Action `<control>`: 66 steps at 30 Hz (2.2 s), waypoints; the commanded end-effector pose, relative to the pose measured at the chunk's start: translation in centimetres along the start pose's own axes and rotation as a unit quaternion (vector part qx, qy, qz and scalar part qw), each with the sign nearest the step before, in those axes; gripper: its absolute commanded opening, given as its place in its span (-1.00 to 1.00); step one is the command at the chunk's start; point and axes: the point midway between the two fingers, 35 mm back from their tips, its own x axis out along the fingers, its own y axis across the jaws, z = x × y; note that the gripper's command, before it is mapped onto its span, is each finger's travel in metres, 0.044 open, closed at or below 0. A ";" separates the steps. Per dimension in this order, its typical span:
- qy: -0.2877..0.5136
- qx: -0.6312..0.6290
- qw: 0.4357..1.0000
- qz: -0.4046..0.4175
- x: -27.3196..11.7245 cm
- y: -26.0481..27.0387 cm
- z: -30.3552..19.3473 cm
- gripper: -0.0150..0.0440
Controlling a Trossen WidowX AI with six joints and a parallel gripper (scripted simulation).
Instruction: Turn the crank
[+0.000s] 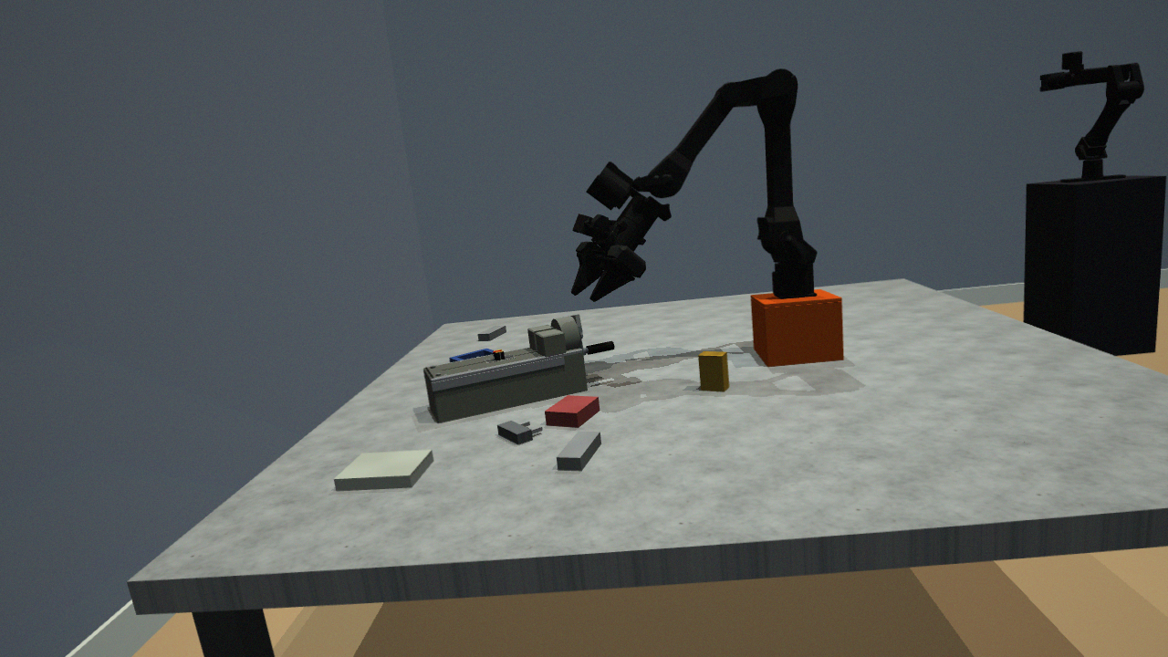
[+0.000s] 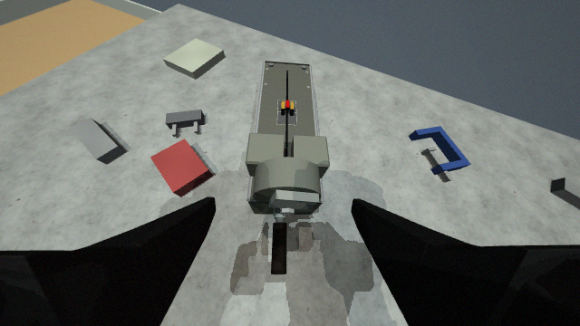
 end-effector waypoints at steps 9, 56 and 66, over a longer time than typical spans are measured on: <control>0.009 0.019 1.000 -0.005 -2.1 0.0 4.1 1.00; 0.056 0.099 0.993 -0.030 8.4 0.8 7.4 1.00; 0.056 0.097 0.993 -0.029 6.2 0.8 9.6 1.00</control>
